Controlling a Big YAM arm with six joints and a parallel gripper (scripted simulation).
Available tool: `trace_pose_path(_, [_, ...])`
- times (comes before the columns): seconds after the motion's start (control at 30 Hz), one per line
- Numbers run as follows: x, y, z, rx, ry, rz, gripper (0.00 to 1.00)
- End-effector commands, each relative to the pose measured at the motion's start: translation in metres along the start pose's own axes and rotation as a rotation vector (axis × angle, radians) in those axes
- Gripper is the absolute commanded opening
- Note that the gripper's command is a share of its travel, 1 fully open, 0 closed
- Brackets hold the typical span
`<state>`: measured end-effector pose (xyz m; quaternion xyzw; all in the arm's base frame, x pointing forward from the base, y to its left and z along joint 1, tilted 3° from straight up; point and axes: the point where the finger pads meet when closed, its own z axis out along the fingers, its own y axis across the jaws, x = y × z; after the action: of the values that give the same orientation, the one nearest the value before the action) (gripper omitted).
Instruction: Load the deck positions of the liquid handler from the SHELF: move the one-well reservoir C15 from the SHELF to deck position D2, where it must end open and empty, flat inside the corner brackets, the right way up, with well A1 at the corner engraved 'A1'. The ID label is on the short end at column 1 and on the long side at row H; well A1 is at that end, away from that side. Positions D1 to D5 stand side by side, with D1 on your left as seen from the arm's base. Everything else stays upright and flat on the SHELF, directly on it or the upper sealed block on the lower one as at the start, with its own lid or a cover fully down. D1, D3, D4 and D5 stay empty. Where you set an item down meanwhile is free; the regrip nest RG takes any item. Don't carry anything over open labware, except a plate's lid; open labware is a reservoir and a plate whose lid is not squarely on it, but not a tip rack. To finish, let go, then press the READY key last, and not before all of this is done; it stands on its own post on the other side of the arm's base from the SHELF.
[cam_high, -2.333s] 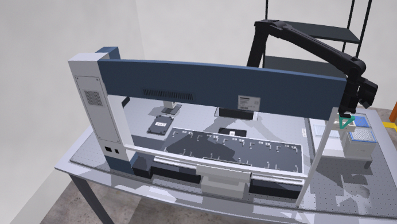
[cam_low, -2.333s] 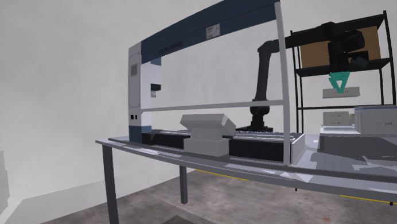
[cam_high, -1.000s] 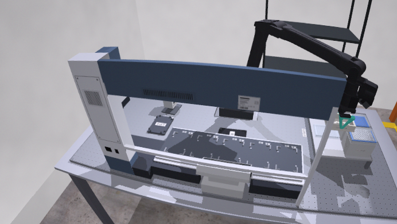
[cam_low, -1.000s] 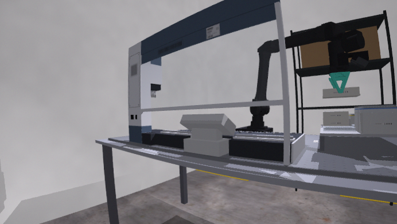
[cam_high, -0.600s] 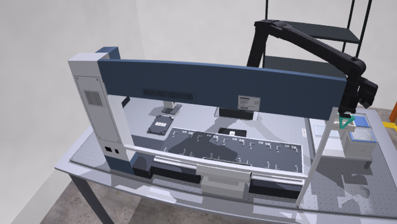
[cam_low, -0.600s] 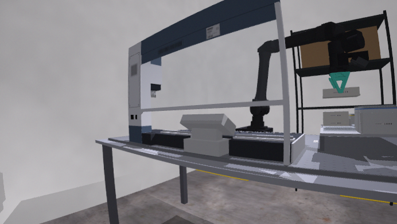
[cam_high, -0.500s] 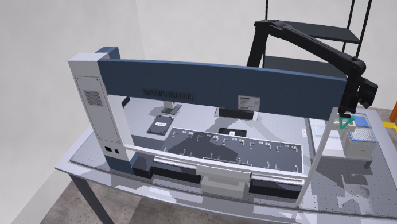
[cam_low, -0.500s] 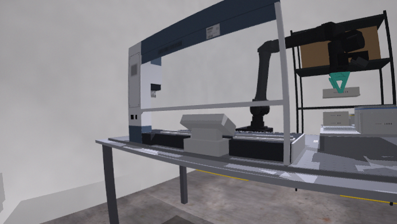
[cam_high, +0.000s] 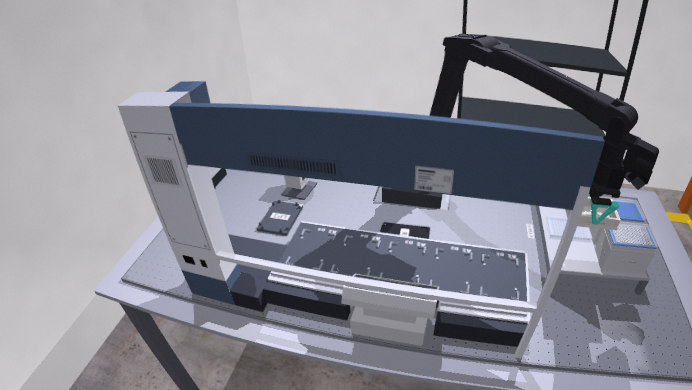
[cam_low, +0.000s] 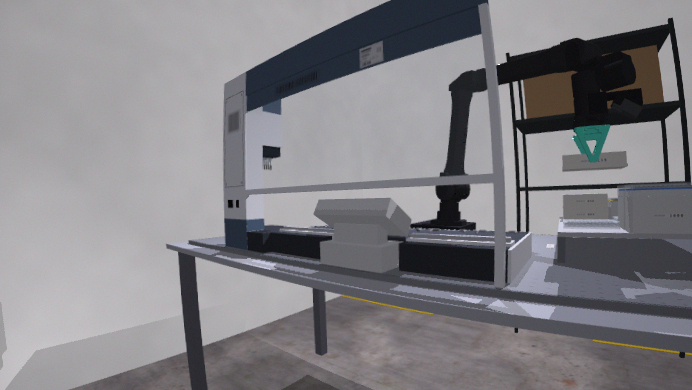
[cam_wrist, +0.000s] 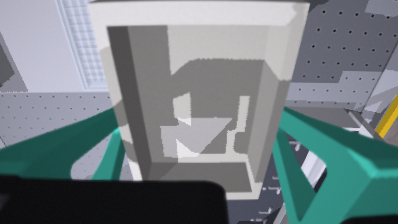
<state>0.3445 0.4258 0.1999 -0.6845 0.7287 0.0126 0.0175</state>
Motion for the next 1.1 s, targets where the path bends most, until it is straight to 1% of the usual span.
trace_pose_path(0.0, [0.008, -0.006, -0.025, 0.033, -0.041, 0.003, 0.00])
trace_pose_path(0.07, [0.011, -0.007, -0.025, 0.038, -0.048, 0.002, 0.00])
trace_pose_path(0.4, [0.034, -0.006, -0.023, 0.037, -0.046, 0.002, 0.00])
trace_pose_path(0.47, [0.034, -0.006, -0.023, 0.037, -0.046, 0.002, 0.00])
trace_pose_path(0.97, [0.069, -0.005, -0.021, 0.037, -0.045, 0.002, 0.00])
trace_pose_path(1.07, [0.071, -0.005, -0.021, 0.037, -0.045, 0.002, 0.00])
